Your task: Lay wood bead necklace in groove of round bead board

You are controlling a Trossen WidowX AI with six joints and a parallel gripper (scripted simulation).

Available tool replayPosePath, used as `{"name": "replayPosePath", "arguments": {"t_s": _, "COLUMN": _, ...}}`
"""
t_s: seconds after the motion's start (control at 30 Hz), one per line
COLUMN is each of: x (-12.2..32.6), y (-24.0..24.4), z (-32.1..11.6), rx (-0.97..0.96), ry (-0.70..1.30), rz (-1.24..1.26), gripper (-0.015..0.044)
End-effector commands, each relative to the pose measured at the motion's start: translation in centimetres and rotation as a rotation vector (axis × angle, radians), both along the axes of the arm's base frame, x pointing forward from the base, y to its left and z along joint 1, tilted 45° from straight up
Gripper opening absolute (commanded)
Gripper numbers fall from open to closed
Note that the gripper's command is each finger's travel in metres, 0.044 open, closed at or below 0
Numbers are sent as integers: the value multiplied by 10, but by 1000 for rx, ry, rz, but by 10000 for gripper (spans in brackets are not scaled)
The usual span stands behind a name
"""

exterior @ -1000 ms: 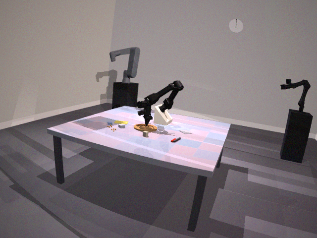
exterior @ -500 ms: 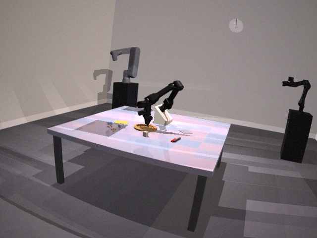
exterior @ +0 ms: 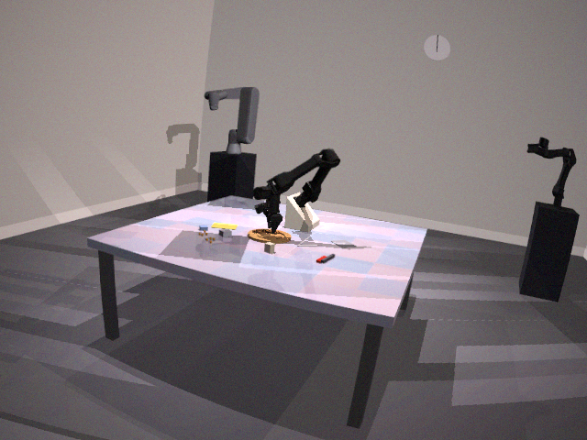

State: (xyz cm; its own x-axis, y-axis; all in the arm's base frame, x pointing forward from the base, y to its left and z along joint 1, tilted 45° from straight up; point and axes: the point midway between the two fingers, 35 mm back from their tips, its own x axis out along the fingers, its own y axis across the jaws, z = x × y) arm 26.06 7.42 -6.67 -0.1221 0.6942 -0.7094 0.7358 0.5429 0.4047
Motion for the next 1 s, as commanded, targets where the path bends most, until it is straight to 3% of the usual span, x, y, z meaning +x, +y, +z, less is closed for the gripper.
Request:
{"name": "replayPosePath", "arguments": {"t_s": 0.0, "x": 0, "y": 0, "z": 1, "rx": 2, "ry": -3, "rz": 2, "gripper": 440}}
{"name": "replayPosePath", "arguments": {"t_s": 0.7, "x": 0, "y": 0, "z": 1, "rx": 2, "ry": -3, "rz": 2, "gripper": 440}}
{"name": "replayPosePath", "arguments": {"t_s": 0.87, "x": -2, "y": -9, "z": 24, "rx": -44, "ry": 257, "rz": -264, "gripper": 310}}
{"name": "replayPosePath", "arguments": {"t_s": 0.97, "x": -4, "y": -13, "z": 33, "rx": -63, "ry": 366, "rz": -375, "gripper": 310}}
